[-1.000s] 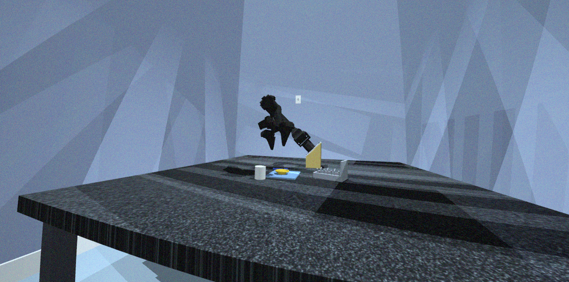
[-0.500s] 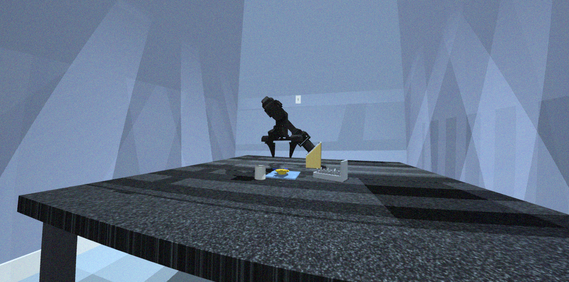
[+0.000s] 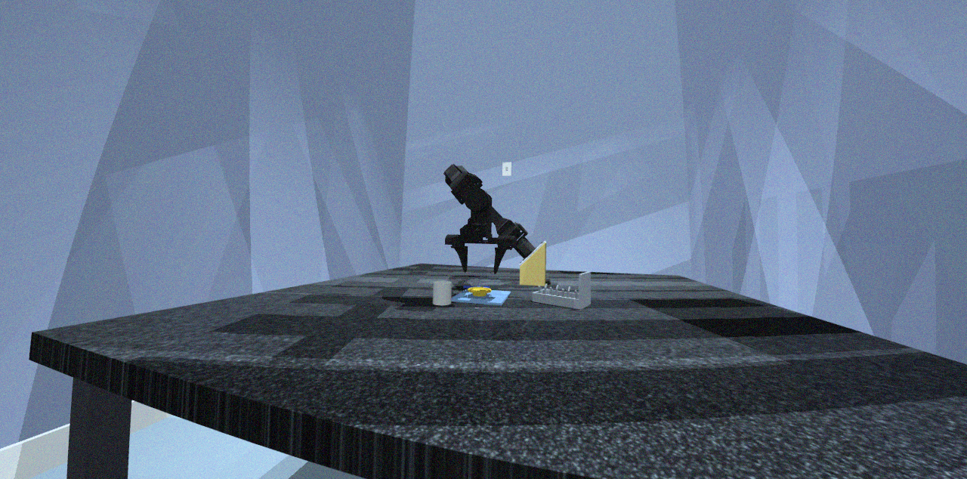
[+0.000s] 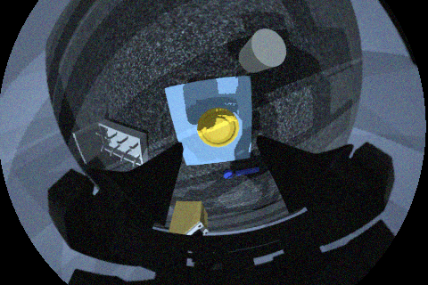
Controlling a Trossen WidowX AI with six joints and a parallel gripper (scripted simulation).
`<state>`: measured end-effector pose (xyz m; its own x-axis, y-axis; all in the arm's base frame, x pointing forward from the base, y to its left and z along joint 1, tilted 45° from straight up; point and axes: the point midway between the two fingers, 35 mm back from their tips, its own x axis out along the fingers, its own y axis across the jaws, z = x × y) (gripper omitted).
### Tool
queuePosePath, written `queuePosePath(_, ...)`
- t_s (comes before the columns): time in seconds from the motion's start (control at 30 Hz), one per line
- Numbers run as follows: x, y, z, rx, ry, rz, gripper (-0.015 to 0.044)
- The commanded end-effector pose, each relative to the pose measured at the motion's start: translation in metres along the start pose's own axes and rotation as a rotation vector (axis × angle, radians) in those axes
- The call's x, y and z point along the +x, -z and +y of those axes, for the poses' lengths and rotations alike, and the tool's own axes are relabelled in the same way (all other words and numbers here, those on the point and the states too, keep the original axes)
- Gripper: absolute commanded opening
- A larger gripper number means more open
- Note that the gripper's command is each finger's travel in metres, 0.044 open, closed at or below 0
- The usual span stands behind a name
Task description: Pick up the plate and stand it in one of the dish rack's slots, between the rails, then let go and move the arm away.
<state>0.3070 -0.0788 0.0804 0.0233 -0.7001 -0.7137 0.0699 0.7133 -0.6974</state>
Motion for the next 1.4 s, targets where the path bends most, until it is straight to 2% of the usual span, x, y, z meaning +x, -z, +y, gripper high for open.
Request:
queuePosePath(0.0,0.009,0.001,0.001,-0.009,0.005,0.01,0.04)
queuePosePath(1.07,0.057,0.004,-0.002,-0.009,0.009,0.01,0.04)
queuePosePath(1.13,0.057,0.004,-0.002,-0.009,0.009,0.01,0.0351)
queuePosePath(1.37,0.057,0.004,-0.002,-0.009,0.009,0.01,0.0351)
